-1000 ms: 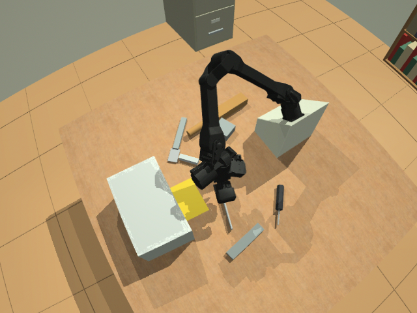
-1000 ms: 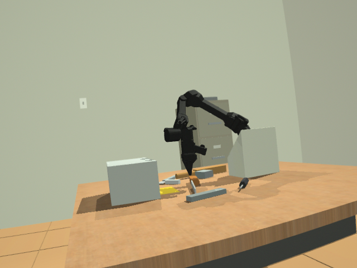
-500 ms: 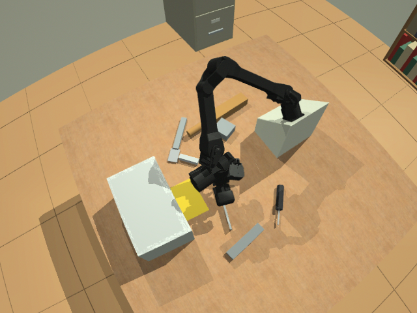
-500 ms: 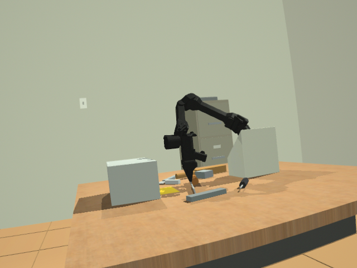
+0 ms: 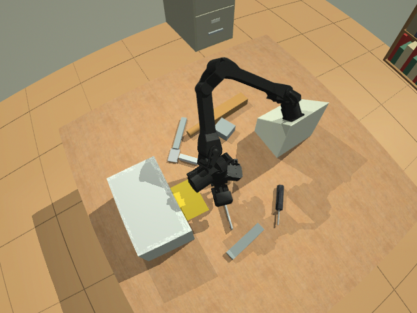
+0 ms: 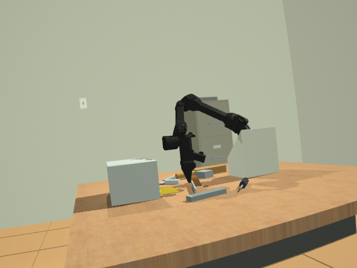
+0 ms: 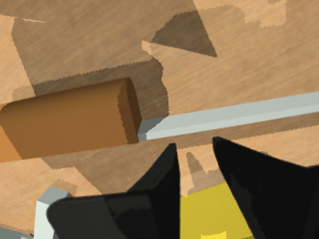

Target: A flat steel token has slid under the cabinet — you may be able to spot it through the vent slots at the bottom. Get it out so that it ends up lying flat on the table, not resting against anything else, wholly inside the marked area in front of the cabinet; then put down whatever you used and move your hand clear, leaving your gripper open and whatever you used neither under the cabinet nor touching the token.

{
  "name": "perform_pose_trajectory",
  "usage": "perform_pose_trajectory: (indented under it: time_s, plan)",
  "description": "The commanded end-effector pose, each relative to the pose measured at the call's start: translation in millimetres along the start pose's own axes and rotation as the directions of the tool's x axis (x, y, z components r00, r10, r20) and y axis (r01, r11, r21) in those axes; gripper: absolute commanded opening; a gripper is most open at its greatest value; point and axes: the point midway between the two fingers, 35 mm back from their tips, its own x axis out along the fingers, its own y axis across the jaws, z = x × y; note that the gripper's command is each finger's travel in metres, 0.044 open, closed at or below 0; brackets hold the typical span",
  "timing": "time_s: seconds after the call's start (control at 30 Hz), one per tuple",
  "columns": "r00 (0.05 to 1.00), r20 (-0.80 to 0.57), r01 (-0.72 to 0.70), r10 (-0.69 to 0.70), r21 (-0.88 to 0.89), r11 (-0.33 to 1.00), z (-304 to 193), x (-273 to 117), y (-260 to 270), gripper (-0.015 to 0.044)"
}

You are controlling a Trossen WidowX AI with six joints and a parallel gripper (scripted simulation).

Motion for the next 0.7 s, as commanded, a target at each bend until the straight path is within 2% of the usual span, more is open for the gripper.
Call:
perform_pose_trajectory:
  time_s: [0.0, 0.67]
  plan:
    - [1.000, 0.001, 0.000, 0.000, -0.004, 1.000, -0.5, 0.3, 0.1, 0.0120]
    - [1.000, 0.001, 0.000, 0.000, -0.004, 1.000, -6.5, 0.3, 0.1, 0.0120]
